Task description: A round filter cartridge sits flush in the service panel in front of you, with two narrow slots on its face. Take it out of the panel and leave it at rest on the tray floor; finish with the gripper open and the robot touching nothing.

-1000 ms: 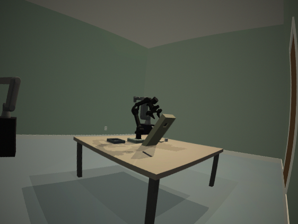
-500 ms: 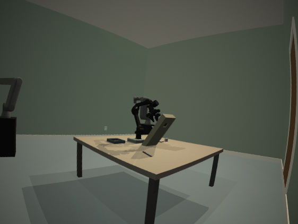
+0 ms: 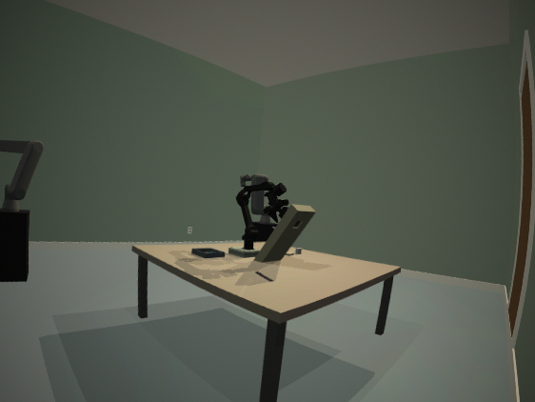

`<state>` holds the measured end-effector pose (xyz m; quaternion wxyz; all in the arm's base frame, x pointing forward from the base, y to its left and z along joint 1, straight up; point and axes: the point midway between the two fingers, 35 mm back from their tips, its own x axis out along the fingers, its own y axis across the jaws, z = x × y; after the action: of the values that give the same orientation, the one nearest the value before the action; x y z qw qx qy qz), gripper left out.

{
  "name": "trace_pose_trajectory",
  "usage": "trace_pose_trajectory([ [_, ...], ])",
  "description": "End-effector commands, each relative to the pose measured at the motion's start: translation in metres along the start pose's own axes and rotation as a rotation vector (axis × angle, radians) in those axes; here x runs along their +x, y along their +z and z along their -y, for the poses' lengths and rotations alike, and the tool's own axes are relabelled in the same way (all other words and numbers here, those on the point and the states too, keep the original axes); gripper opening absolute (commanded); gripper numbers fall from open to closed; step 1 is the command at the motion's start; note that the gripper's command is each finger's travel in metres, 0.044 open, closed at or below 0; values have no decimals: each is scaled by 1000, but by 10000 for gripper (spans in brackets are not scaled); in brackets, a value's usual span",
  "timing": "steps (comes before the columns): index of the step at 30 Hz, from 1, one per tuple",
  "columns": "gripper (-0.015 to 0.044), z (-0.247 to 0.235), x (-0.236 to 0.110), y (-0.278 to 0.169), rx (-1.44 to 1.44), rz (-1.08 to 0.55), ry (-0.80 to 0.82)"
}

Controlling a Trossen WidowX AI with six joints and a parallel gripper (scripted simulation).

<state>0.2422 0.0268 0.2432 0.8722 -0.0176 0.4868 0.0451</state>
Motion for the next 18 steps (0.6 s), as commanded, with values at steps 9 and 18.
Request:
trace_pose_trajectory([
  [9,305,1,20,-4,-7,-9,-5],
  [18,271,0,17,-1,0,-2,0],
])
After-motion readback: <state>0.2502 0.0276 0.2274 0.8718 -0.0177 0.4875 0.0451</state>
